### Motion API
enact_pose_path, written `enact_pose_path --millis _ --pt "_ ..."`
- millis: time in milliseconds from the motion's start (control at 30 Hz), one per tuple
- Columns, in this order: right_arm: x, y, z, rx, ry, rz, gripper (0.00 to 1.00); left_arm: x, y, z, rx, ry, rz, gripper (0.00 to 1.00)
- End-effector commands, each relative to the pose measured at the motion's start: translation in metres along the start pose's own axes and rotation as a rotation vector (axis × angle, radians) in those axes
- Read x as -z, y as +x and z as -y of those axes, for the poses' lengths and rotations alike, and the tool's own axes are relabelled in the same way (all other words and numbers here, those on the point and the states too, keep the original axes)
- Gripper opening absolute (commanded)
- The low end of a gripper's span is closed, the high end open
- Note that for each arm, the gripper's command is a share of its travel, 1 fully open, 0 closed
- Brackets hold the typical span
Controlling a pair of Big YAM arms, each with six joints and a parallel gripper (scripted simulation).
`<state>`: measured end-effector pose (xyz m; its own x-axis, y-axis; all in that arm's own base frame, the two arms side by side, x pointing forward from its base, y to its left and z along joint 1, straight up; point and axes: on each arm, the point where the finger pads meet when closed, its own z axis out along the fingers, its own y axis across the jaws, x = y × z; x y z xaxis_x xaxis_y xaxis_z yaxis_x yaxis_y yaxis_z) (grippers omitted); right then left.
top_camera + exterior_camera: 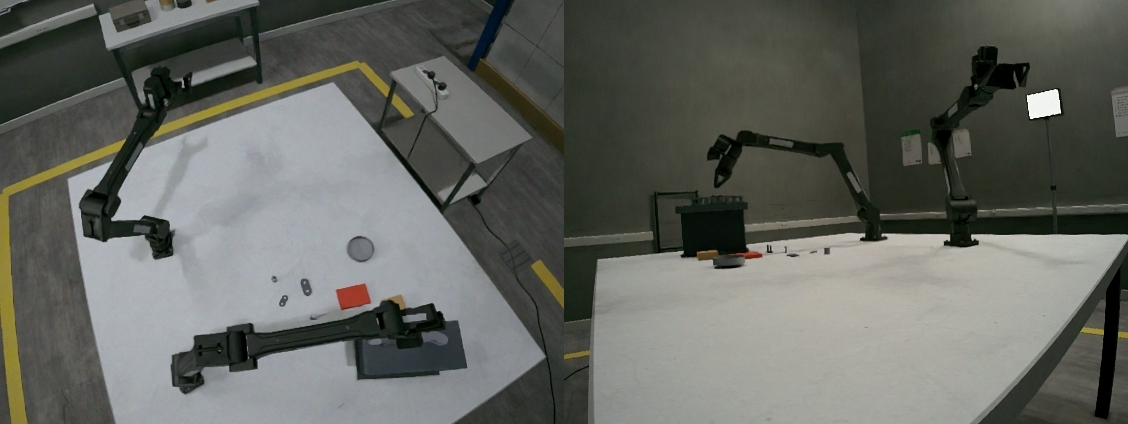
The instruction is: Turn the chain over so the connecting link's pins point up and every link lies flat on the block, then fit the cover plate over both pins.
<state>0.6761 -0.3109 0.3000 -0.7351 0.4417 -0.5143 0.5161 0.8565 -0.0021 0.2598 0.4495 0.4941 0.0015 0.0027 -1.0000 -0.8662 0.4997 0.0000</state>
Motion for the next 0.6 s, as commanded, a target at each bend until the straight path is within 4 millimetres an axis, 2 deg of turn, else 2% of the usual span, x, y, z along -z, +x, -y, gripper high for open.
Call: enact_pose_path --millis 0,133,200,233,333,367,400,467,500,533,567 --pt "0.029 -0.024 -0.007 0.01 -0.006 0.033 0.42 -0.001 -0.042 0.005 0.002 0.008 0.071 1.0" --pt "0.03 -0.026 -0.007 0.01 -0.007 0.035 0.42 -0.001 -0.042 0.005 0.002 0.008 0.071 1.0" --pt "0.01 -0.018 -0.008 0.01 -0.007 0.036 0.42 -0.001 -0.042 0.005 0.002 0.008 0.071 1.0" --pt "0.011 -0.009 -0.007 0.013 -0.002 -0.007 0.42 -0.001 -0.042 0.005 0.002 0.008 0.071 1.0" --pt "0.016 -0.013 -0.007 0.012 -0.004 0.011 0.42 -0.001 -0.042 0.005 0.002 0.008 0.071 1.0" --pt "0.03 -0.016 -0.006 0.011 -0.006 0.027 0.42 -0.001 -0.042 0.005 0.002 0.008 0.071 1.0" --pt "0.05 -0.026 -0.006 0.008 -0.01 0.066 0.42 -0.001 -0.042 0.005 0.002 0.008 0.071 1.0" --pt "0.06 -0.033 -0.006 0.006 -0.012 0.088 0.42 -0.001 -0.042 0.005 0.002 0.008 0.071 1.0" --pt "0.059 -0.033 -0.006 0.006 -0.012 0.087 0.42 -0.001 -0.042 0.005 0.002 0.008 0.071 1.0" --pt "0.045 -0.03 -0.007 0.008 -0.01 0.069 0.42 -0.001 -0.042 0.005 0.002 0.008 0.071 1.0" --pt "0.041 -0.03 -0.007 0.008 -0.01 0.064 0.42 -0.001 -0.042 0.005 0.002 0.008 0.071 1.0"
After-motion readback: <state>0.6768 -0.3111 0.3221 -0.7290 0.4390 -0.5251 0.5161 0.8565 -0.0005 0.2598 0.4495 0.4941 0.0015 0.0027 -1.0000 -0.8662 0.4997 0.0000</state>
